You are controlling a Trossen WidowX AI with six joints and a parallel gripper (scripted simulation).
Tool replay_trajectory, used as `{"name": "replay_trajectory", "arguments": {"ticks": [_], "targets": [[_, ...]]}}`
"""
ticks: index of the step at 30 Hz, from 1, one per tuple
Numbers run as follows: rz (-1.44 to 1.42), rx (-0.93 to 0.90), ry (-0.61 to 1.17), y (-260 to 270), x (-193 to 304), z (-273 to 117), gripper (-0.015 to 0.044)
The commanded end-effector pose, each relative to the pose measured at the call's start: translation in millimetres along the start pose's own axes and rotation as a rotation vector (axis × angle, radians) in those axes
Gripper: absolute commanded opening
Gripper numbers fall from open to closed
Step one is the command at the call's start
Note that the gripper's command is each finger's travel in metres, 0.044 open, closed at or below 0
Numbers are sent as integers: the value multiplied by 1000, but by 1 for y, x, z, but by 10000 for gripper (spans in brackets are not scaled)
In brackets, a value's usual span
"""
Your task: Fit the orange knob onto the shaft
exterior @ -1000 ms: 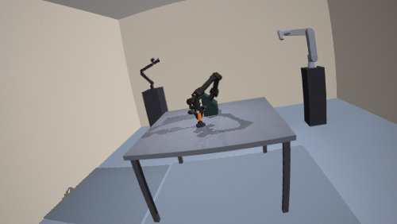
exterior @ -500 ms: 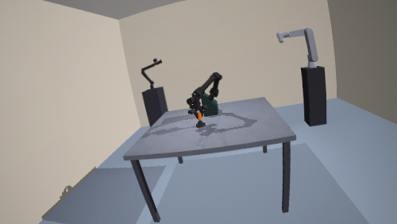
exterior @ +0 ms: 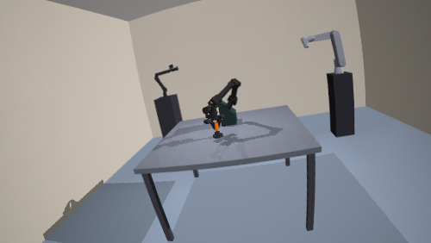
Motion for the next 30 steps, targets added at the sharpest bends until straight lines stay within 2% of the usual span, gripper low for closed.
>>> {"name": "replay_trajectory", "arguments": {"ticks": [1,16,30], "targets": [[4,0,5,0,0,1,0],[-51,0,5,0,0,1,0],[14,1,5,1,-1,7,0]]}}
Point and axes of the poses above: the point midway between the two fingers, 35 mm back from their tips, its own z axis out along the fingers, its own y axis across the jaws, x = y × z, the point moved 6 cm from there along -z, back along the fingers, and after that the axes turned 3 degrees about z, right-handed, at the moved point
